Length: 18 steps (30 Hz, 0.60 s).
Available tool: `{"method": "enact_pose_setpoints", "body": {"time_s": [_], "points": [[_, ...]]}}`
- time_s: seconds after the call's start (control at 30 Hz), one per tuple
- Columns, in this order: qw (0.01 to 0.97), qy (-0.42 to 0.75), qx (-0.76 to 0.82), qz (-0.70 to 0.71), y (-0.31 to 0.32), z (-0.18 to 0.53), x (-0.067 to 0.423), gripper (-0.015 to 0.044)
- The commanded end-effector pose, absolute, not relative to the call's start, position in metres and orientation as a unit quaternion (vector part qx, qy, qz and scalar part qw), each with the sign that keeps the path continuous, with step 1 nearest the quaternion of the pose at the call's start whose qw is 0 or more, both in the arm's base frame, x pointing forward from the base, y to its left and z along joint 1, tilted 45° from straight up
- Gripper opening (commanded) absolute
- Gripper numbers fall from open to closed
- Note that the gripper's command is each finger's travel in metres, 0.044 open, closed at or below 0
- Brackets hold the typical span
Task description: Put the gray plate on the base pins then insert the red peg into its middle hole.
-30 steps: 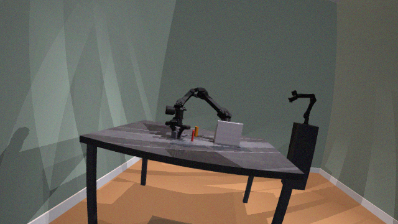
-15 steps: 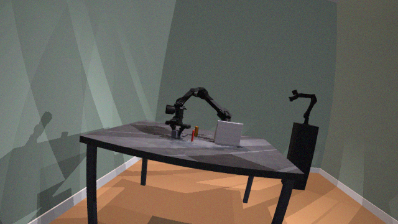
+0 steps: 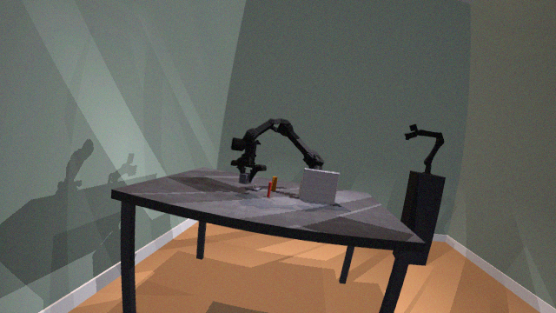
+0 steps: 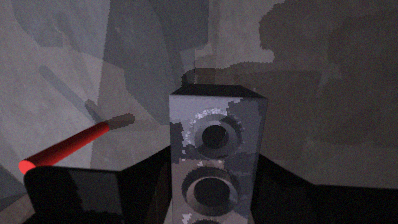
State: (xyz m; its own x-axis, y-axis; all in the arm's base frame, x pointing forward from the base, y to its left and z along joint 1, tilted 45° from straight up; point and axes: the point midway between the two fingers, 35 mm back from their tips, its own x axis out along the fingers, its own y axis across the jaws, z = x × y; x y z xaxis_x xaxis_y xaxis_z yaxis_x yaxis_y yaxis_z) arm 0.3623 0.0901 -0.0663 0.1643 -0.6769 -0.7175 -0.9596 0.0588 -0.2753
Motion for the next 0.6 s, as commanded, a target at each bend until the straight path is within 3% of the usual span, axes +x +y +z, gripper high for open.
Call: {"method": "enact_pose_setpoints", "body": {"time_s": [0.0, 0.57], "points": [[0.385, 0.618, -0.659, 0.185, 0.099, -0.058, 0.362, 0.0000], [0.385, 0.618, -0.660, 0.185, 0.133, -0.017, 0.351, 0.0000]]}}
